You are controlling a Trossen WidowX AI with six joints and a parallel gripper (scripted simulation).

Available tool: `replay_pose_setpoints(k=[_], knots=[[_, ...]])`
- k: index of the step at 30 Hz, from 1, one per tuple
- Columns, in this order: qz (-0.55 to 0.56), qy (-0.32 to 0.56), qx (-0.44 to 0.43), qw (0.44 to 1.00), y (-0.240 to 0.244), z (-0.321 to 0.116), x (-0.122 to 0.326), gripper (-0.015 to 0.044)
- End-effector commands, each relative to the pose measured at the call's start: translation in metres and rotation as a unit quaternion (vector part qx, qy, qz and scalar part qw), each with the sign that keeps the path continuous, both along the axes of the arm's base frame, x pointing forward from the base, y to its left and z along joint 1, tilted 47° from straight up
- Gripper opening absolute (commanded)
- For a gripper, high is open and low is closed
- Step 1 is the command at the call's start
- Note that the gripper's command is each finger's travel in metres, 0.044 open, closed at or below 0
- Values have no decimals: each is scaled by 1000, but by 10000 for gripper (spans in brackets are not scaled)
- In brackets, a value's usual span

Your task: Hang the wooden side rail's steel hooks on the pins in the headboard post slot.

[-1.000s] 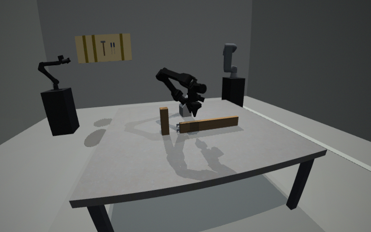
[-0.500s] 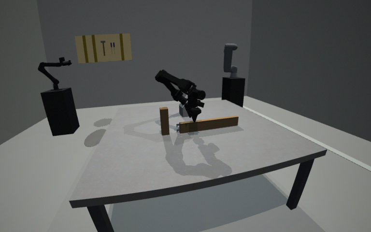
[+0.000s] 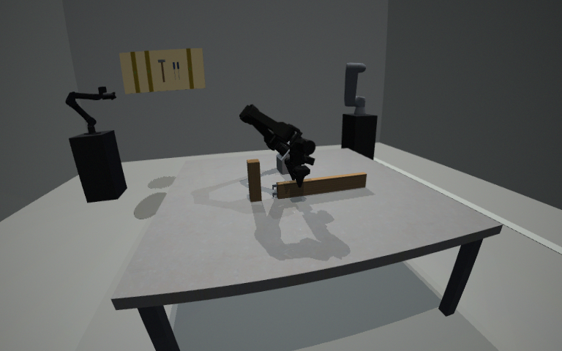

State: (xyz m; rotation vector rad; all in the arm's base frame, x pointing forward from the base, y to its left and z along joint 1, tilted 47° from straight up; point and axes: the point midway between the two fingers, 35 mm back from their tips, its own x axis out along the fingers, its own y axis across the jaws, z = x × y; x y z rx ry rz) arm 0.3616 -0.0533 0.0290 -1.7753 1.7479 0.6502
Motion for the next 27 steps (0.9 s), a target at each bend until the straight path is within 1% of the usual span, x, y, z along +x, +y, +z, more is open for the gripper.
replay_pose_setpoints(k=[1,23,27], knots=[[2,2,-2,1000,-5,-5,0,440],[2,2,-4,1000,-30,-26,-1,440],[2,2,-4,1000,-30,-26,-1,335]])
